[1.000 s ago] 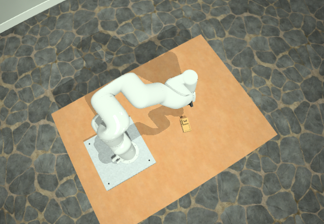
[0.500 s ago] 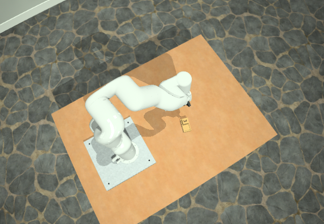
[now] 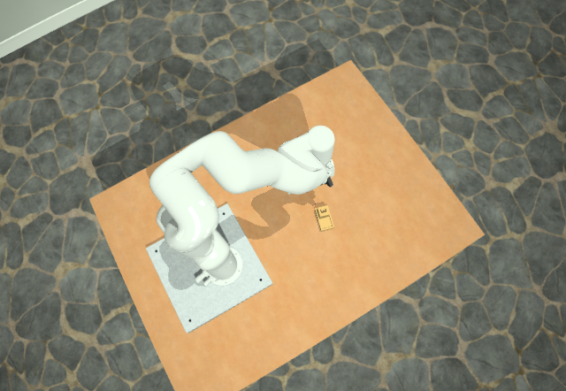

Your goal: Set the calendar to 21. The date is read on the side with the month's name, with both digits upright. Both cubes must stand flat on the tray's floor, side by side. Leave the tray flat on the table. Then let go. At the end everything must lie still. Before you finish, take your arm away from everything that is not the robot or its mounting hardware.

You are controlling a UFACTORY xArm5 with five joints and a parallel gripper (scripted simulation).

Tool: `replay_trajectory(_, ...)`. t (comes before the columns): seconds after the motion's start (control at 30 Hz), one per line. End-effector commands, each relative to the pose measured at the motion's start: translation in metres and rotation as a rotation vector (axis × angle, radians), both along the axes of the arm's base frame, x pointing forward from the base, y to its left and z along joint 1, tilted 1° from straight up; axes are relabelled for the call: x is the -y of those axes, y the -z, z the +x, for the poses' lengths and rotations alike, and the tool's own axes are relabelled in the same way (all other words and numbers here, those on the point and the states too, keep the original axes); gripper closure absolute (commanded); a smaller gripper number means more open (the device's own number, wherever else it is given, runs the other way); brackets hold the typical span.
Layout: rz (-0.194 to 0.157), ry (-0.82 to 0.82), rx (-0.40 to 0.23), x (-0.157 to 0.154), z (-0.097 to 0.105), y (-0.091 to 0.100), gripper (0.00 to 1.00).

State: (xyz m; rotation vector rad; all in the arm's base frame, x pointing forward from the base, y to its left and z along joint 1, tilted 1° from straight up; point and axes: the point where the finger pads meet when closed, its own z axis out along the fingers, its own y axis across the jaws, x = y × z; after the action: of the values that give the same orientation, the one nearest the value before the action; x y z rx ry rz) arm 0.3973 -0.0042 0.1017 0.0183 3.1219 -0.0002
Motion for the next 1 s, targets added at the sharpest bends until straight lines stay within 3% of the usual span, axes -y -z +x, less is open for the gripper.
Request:
replay_trajectory(0.0,0.000,0.000,0.003,0.000,0.001,0.004,0.71)
replay_trajectory(0.47,0.000,0.000,0.003,0.000,0.002,0.065,0.71)
replay_trajectory(0.77,0.000,0.000,0.003,0.001,0.002,0.086,0.71)
replay_trajectory(0.97,0.000,0.000,0.003,0.001,0.002,0.090,0.71)
